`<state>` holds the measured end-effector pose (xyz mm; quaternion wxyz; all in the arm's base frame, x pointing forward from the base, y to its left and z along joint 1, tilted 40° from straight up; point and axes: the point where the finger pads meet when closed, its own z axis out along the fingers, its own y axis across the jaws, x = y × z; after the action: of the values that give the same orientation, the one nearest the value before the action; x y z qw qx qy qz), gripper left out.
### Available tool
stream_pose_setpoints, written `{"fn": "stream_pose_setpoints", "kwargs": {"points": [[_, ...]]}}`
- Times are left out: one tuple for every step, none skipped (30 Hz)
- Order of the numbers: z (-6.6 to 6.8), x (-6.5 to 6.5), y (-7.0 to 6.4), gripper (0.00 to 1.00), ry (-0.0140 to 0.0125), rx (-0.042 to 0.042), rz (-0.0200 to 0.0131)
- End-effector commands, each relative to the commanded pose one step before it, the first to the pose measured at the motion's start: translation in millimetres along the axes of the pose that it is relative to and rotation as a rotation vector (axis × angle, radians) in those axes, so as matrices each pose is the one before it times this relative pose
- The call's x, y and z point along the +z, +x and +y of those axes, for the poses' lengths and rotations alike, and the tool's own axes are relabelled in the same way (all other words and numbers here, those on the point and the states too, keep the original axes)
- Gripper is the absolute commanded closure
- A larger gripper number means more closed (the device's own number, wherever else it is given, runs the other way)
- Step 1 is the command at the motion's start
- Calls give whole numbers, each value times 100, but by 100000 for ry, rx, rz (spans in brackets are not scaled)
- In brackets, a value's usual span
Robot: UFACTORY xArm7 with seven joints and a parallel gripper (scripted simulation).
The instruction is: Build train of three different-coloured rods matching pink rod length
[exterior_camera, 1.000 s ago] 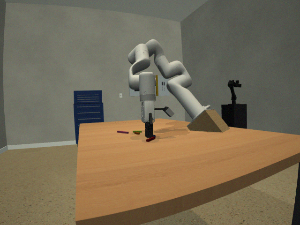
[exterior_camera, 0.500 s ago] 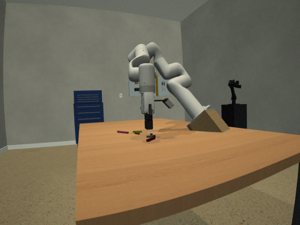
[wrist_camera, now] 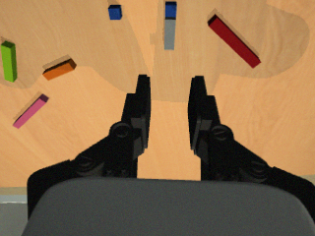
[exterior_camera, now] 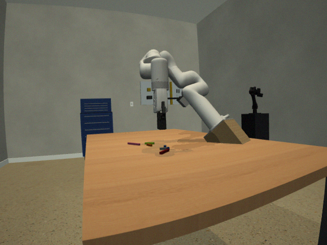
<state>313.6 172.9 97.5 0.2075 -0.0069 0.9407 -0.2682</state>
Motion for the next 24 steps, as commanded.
{"fn": "stream_pose_setpoints", "kwargs": {"points": [[69, -207, -38, 0, -209, -58, -200], [0, 0, 0, 0, 0, 0, 0], [0, 0, 0, 0, 0, 0, 0], [0, 0, 0, 0, 0, 0, 0], [0, 0, 0, 0, 0, 0, 0], [0, 0, 0, 0, 0, 0, 0], [0, 0, 0, 0, 0, 0, 0], [0, 0, 0, 0, 0, 0, 0], [0, 0, 0, 0, 0, 0, 0], [0, 0, 0, 0, 0, 0, 0], [0, 0, 0, 0, 0, 0, 0], [0, 0, 0, 0, 0, 0, 0], [0, 0, 0, 0, 0, 0, 0], [0, 0, 0, 0, 0, 0, 0], [0, 0, 0, 0, 0, 0, 0], [0, 0, 0, 0, 0, 0, 0], [0, 0, 0, 0, 0, 0, 0], [0, 0, 0, 0, 0, 0, 0], [0, 0, 0, 0, 0, 0, 0], [-41, 1, -18, 0, -3, 88, 12], [-259, 8, -108, 0, -21, 550, 73], [-611, 24, -252, 0, -48, 1307, 164], [-1021, 52, -412, 0, -75, 2205, 250], [0, 0, 0, 0, 0, 0, 0]]}}
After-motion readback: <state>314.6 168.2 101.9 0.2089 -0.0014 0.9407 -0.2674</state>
